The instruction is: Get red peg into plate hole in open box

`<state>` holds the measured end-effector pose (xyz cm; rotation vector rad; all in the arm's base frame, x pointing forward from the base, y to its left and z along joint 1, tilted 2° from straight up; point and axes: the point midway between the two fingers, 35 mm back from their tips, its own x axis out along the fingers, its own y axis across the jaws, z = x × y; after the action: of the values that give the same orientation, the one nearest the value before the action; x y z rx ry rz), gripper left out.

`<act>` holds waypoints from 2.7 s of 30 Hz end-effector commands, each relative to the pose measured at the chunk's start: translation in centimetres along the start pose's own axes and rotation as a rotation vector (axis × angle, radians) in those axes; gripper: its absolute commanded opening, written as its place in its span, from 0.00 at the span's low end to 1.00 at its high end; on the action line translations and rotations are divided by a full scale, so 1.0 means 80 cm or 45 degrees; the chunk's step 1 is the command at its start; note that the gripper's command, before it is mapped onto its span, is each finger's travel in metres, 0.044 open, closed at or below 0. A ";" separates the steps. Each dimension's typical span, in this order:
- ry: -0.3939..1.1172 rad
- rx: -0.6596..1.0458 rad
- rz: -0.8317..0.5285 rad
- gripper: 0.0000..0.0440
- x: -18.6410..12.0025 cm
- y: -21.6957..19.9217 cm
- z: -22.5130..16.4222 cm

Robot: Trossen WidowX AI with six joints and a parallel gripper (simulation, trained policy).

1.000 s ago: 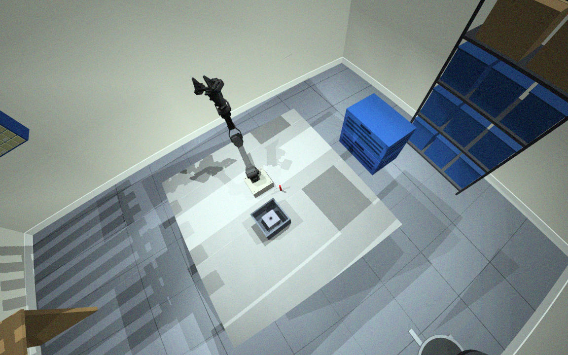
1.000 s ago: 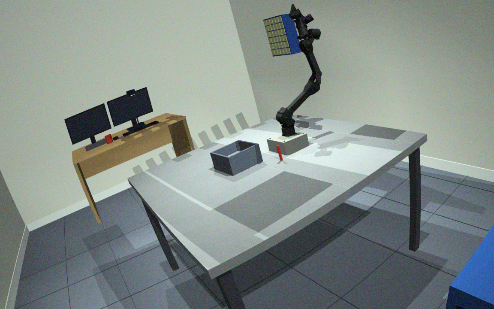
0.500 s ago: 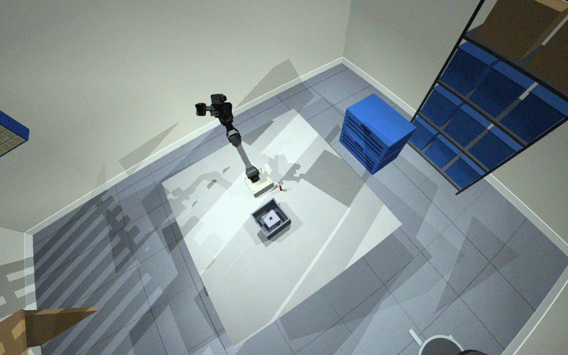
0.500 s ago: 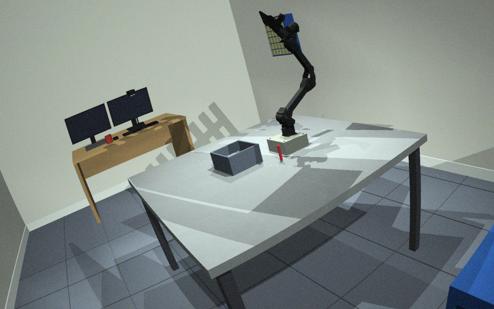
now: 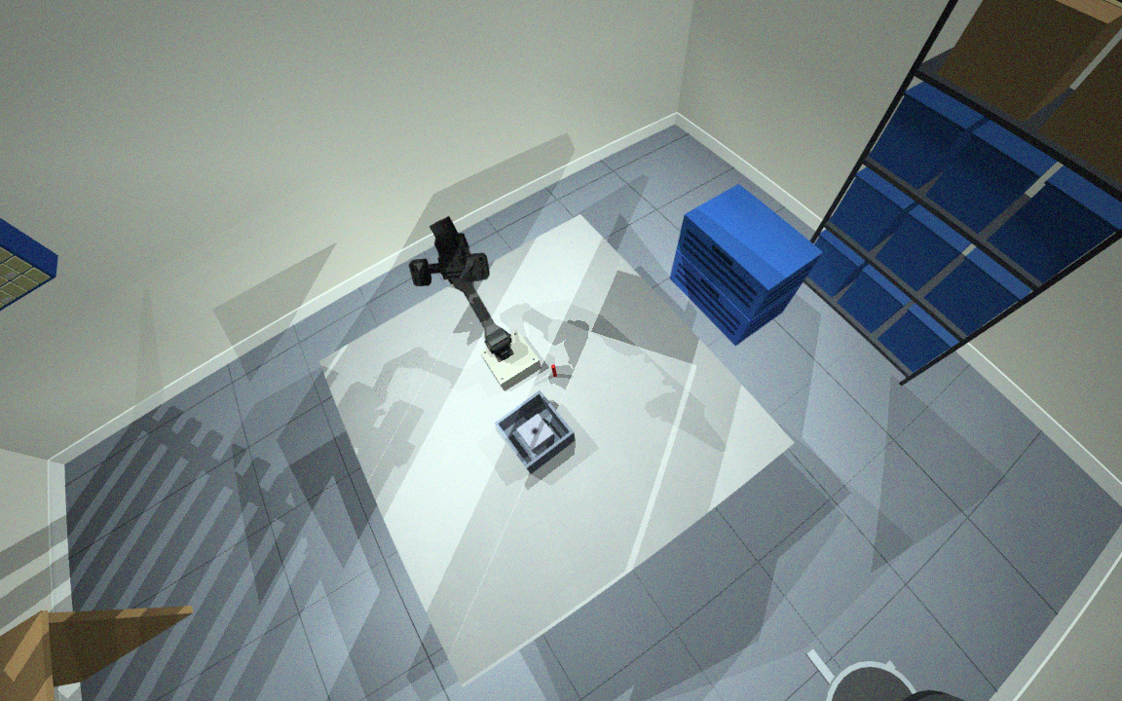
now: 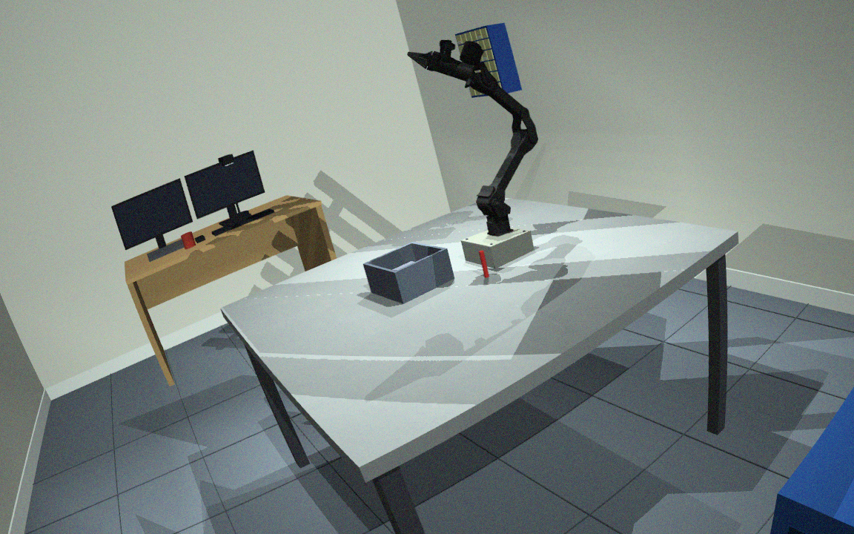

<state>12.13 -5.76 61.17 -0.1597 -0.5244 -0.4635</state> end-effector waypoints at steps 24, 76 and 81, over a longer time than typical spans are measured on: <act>1.090 0.094 0.322 1.00 -0.028 0.150 -0.305; 2.643 -0.124 -0.346 1.00 -0.394 0.226 -0.541; 2.646 -0.115 -0.347 1.00 -0.409 0.234 -0.561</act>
<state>15.99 11.52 6.19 0.3394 1.5218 -0.6607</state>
